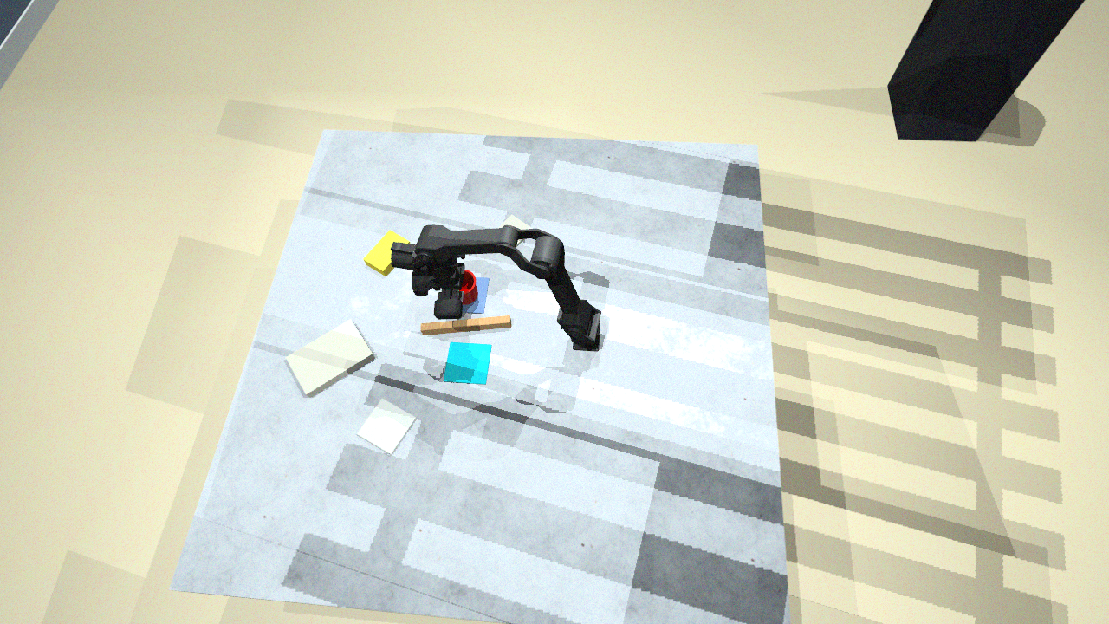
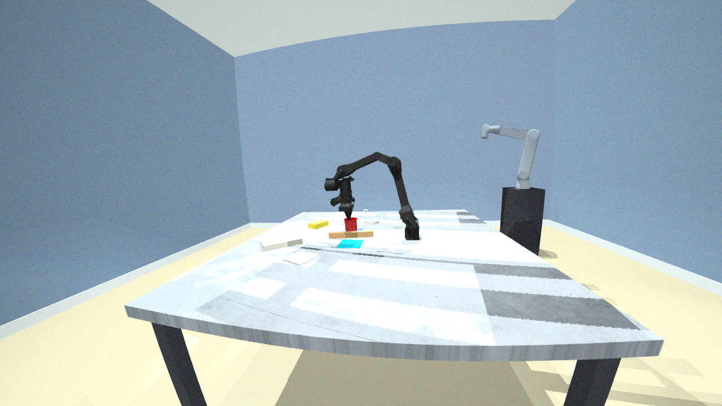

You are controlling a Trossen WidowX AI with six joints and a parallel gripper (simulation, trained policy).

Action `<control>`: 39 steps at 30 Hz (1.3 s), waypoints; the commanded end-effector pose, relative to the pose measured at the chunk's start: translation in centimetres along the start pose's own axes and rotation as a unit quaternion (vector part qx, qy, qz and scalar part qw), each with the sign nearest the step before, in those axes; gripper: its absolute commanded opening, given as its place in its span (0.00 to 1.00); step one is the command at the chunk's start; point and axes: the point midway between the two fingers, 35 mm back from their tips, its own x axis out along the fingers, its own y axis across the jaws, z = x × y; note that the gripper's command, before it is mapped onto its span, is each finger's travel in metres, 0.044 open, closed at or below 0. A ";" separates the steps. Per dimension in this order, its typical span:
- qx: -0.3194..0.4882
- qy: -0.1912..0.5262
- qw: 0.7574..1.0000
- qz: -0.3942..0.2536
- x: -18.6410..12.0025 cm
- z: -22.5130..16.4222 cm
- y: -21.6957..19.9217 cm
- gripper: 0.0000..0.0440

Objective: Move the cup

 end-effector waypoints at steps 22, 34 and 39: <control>-0.128 0.039 0.991 0.023 7.3 -1.3 -1.1 0.00; -0.190 0.024 0.981 0.025 4.8 -1.2 -1.1 0.00; -0.205 0.013 0.978 0.024 3.2 -1.0 -0.8 0.01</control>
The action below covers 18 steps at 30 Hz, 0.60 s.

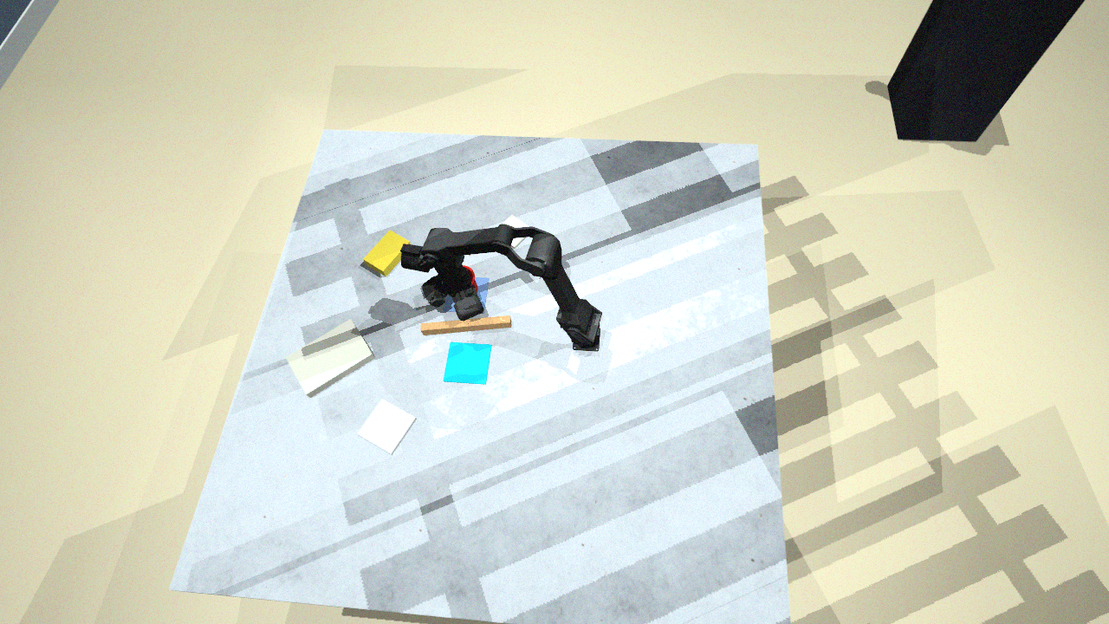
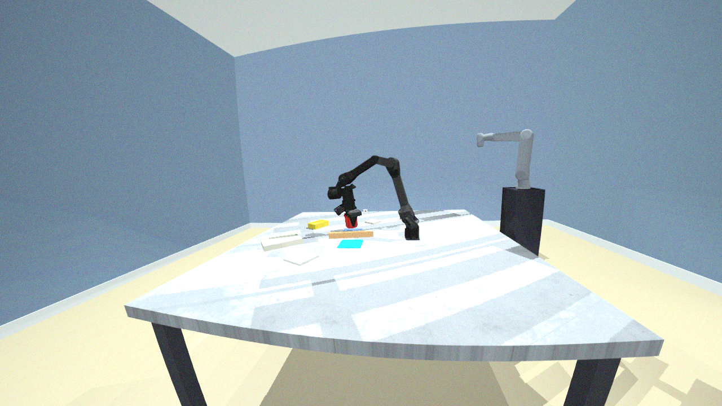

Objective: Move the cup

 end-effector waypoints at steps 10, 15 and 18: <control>-0.035 -0.032 0.999 -0.015 -3.6 1.7 1.2 0.00; -0.048 -0.045 0.998 -0.021 -4.5 2.7 2.2 0.00; -0.057 -0.052 0.997 -0.025 -4.9 3.3 2.9 0.00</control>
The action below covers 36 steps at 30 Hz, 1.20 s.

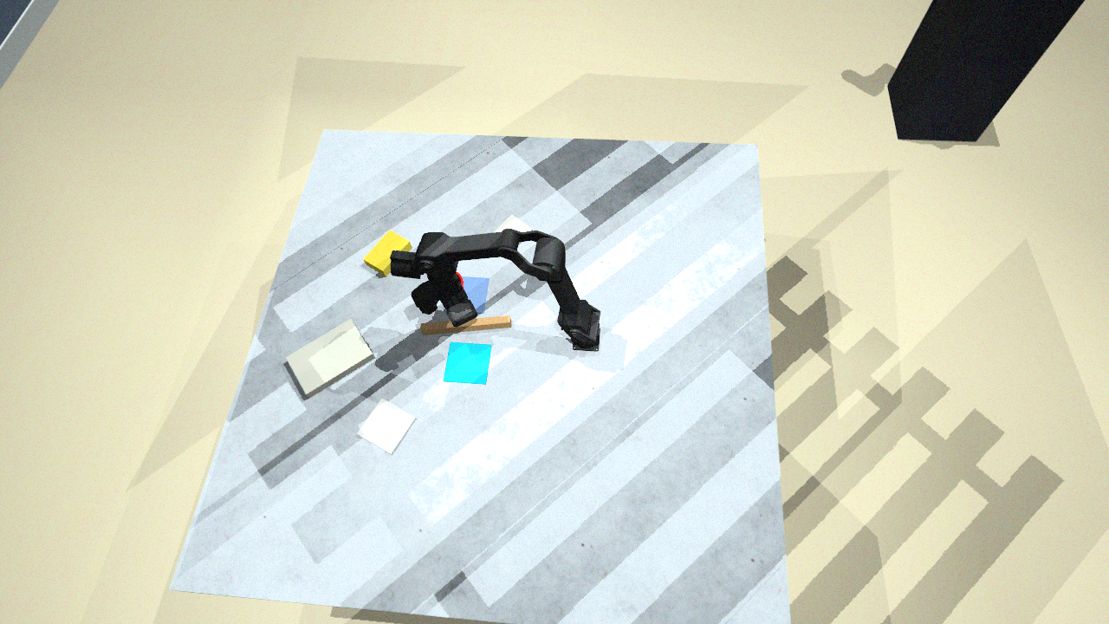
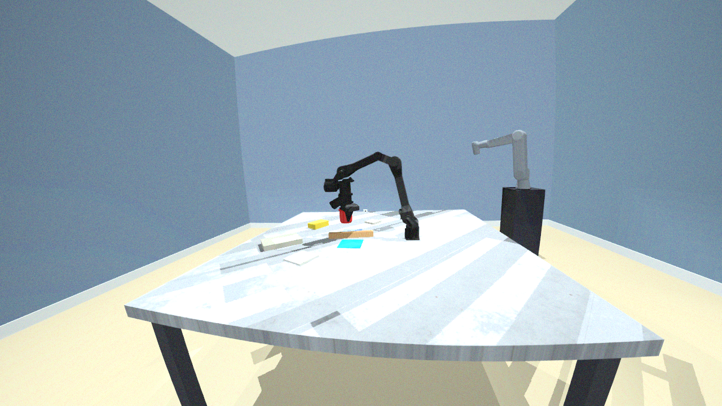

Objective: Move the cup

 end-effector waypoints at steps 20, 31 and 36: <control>-0.059 -0.054 0.997 -0.020 -1.5 5.2 5.9 0.00; -0.083 -0.063 0.994 -0.018 -0.6 6.5 9.6 0.00; -0.090 -0.063 0.994 -0.017 0.1 6.6 11.1 0.00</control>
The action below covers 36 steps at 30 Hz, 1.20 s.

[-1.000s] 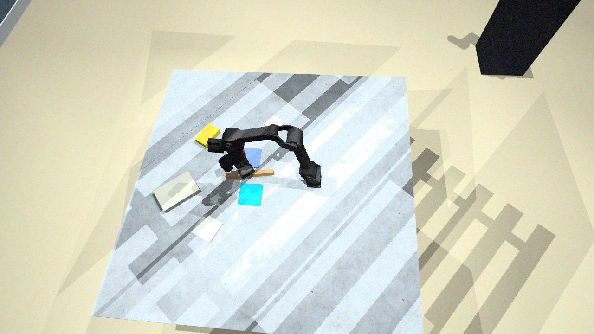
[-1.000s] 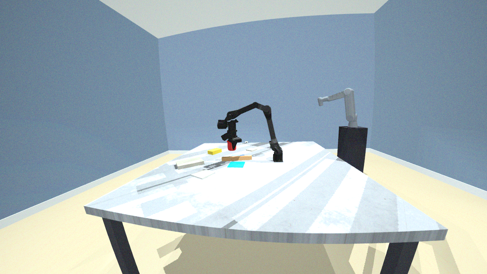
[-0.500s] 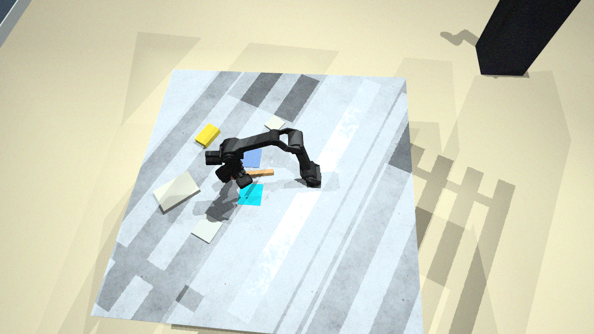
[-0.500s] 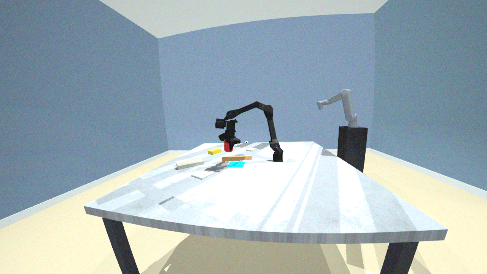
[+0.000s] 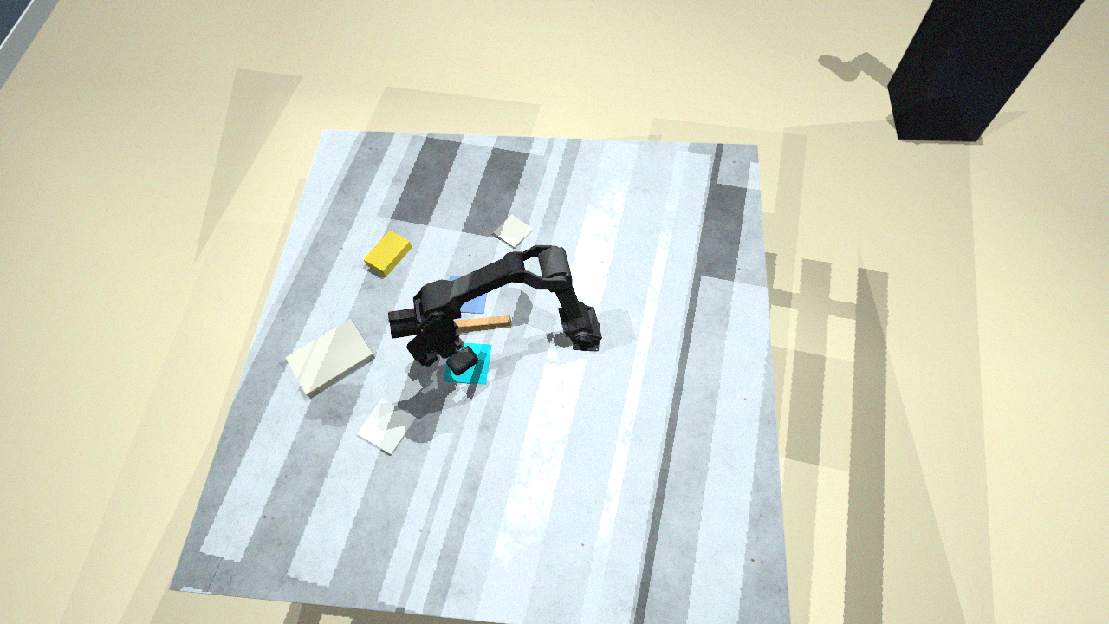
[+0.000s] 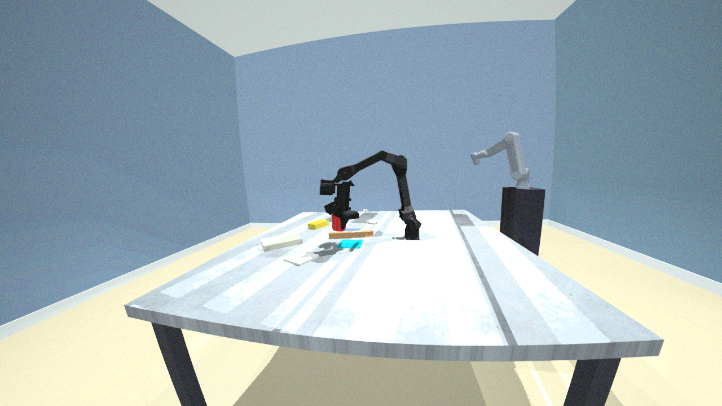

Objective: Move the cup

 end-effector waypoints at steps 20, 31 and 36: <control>0.006 0.014 1.000 0.000 4.6 -2.3 4.3 0.02; 0.019 -0.024 1.000 -0.005 4.2 -1.9 4.0 0.26; 0.021 -0.043 0.999 -0.002 3.3 -1.8 4.1 0.31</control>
